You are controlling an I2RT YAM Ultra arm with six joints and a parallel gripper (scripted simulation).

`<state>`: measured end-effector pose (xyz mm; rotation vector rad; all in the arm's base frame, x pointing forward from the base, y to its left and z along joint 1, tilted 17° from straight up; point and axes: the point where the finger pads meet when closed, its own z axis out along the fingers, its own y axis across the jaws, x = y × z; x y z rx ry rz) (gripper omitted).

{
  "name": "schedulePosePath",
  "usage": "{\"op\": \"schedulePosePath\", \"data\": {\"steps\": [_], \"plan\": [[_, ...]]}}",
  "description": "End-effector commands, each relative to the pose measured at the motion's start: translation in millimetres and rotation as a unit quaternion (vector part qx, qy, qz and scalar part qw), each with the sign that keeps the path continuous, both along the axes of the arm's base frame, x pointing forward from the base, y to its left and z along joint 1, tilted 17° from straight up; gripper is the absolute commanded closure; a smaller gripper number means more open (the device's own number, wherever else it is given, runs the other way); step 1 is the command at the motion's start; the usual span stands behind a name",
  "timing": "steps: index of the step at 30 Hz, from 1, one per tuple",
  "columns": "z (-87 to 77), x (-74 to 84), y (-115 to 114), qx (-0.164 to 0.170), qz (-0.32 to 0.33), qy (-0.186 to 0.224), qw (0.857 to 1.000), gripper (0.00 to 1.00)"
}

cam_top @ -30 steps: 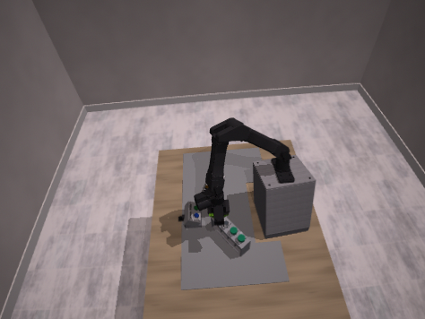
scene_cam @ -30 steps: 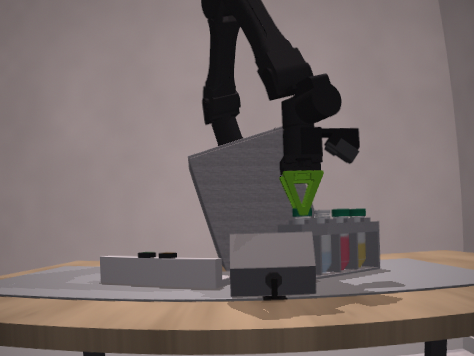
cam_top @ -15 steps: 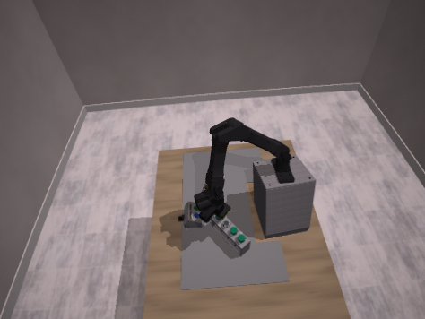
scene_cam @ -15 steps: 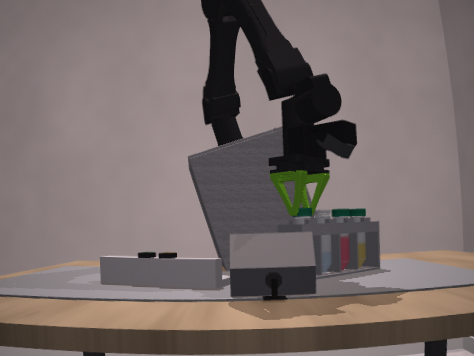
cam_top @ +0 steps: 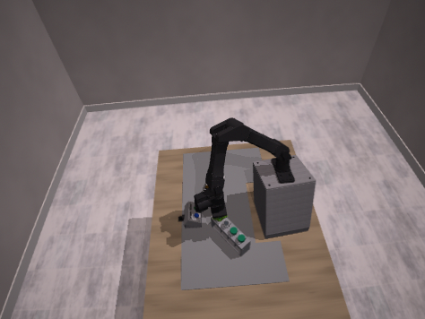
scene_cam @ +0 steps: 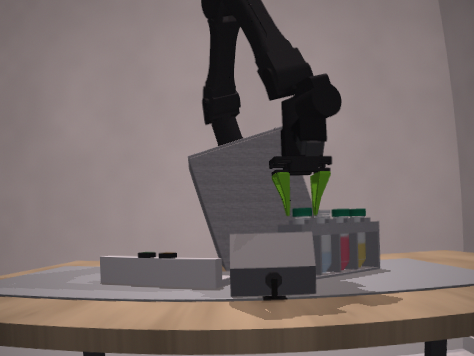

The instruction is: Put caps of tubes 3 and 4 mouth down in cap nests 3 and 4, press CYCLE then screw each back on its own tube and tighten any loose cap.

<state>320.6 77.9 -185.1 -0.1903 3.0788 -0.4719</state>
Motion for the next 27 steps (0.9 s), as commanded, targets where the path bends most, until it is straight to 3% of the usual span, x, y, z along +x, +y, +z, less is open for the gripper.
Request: {"op": "schedulePosePath", "data": {"steps": [1, 3, 6, 9, 11, 12, 13, 14, 16, 17, 18, 20, 23, 24, 27], "plan": [[2.7, 2.9, 2.3, 0.007, -0.106, -0.038, 0.994, 0.51], [2.7, 2.9, 2.3, 0.007, -0.106, -0.038, 0.994, 0.51], [2.6, 2.9, 2.5, 0.012, -0.222, -0.074, 0.972, 0.51], [2.5, 2.8, 2.8, 0.014, -0.262, -0.086, 0.961, 0.51], [2.5, 2.8, 3.0, 0.017, -0.332, -0.108, 0.937, 0.51], [2.4, 2.8, 3.1, 0.018, -0.338, -0.109, 0.935, 0.51], [2.4, 2.7, 3.1, 0.019, -0.375, -0.121, 0.919, 0.51], [2.4, 2.7, 3.2, 0.019, -0.375, -0.121, 0.919, 0.51], [2.3, 2.7, 3.4, 0.022, -0.44, -0.141, 0.886, 0.51], [2.3, 2.7, 3.5, 0.023, -0.446, -0.143, 0.883, 0.51], [2.3, 2.7, 3.6, 0.024, -0.481, -0.153, 0.863, 0.51], [2.3, 2.7, 3.6, 0.024, -0.481, -0.153, 0.863, 0.51], [2.2, 2.7, 3.8, 0.028, -0.573, -0.181, 0.799, 0.51], [2.2, 2.8, 3.9, 0.029, -0.581, -0.184, 0.793, 0.51], [2.2, 2.9, 4.2, 0.029, -0.581, -0.184, 0.793, 0.51]]}}
